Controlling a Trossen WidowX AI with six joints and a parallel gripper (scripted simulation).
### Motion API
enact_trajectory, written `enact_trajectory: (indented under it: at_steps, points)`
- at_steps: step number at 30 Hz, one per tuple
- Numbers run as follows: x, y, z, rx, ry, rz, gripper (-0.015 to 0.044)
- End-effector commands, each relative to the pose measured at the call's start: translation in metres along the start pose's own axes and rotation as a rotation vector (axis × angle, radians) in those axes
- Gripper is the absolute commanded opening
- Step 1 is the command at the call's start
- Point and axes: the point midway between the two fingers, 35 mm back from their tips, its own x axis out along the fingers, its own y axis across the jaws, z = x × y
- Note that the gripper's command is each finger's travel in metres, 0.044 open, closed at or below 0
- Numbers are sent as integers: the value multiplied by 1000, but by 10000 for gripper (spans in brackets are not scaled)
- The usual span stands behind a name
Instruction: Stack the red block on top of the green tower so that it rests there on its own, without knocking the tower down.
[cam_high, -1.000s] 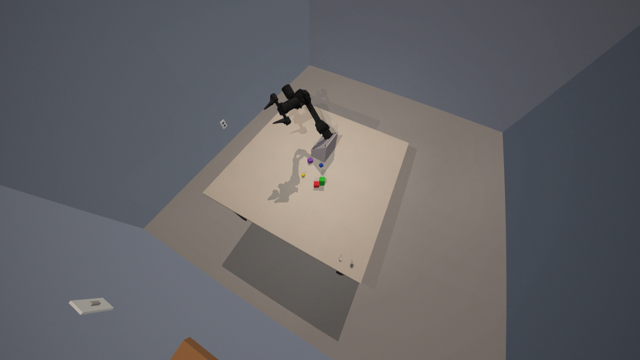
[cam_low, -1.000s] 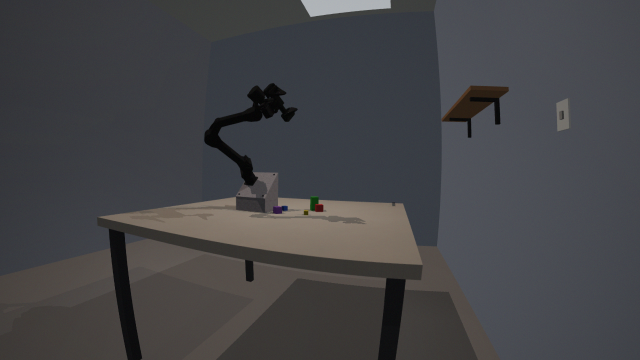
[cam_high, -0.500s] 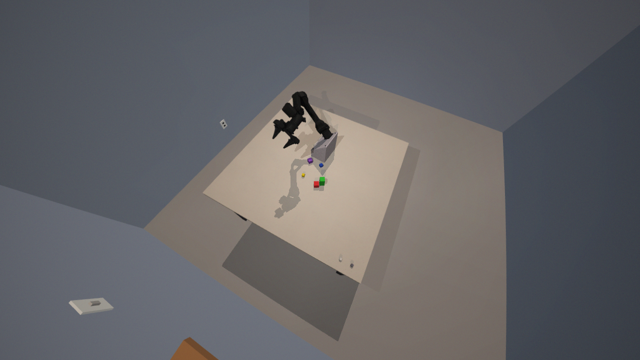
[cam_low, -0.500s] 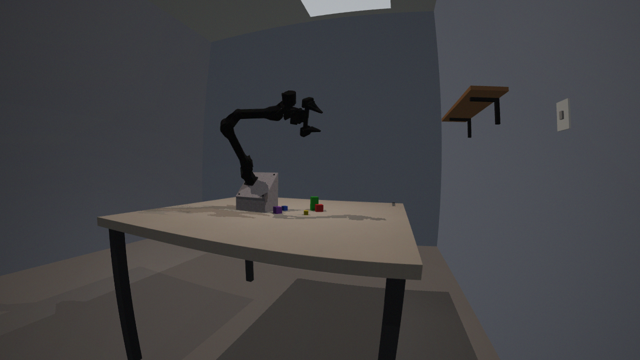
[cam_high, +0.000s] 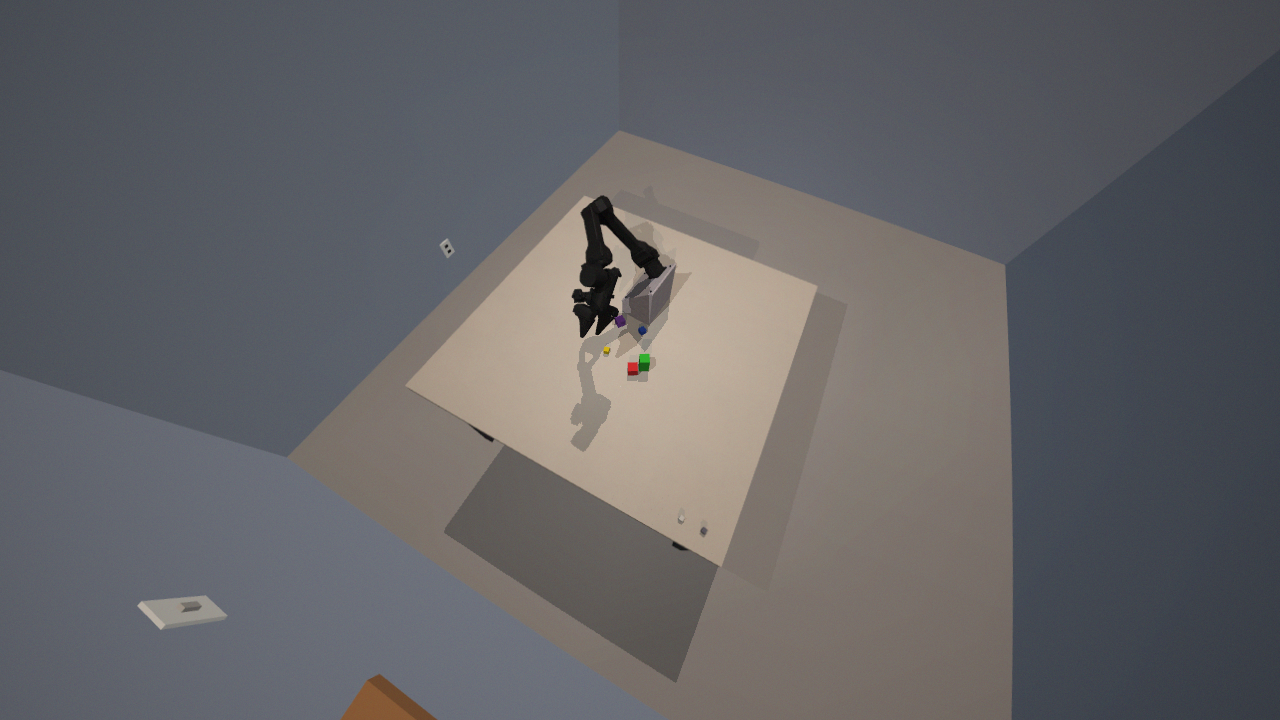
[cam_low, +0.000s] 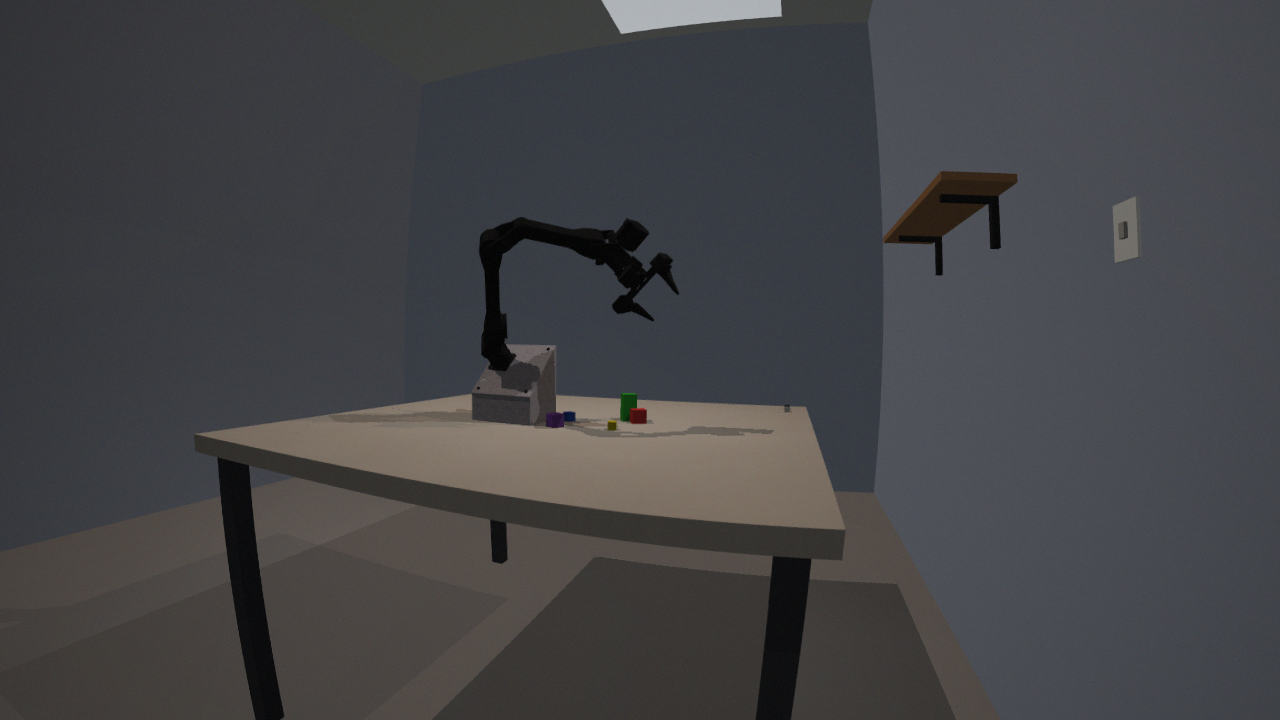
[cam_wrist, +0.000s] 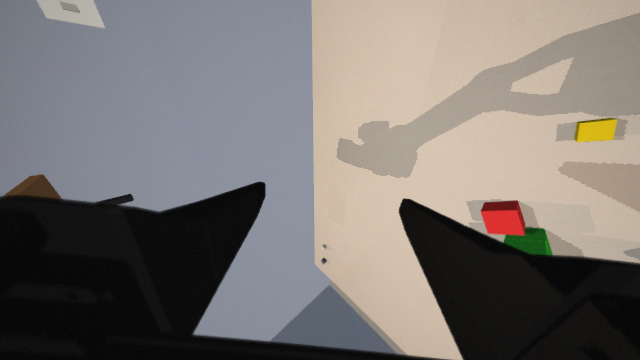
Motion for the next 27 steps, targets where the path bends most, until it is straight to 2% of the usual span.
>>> enact_trajectory:
  at_steps: [1,10,21,27]
  points:
    - [25,-34,-24,-116,30,-142,440]
    - [61,-109,-61,-349,91,-429,440]
    - [80,-194,-82,-574,136,-772,440]
    - [83,-197,-84,-587,137,-793,440]
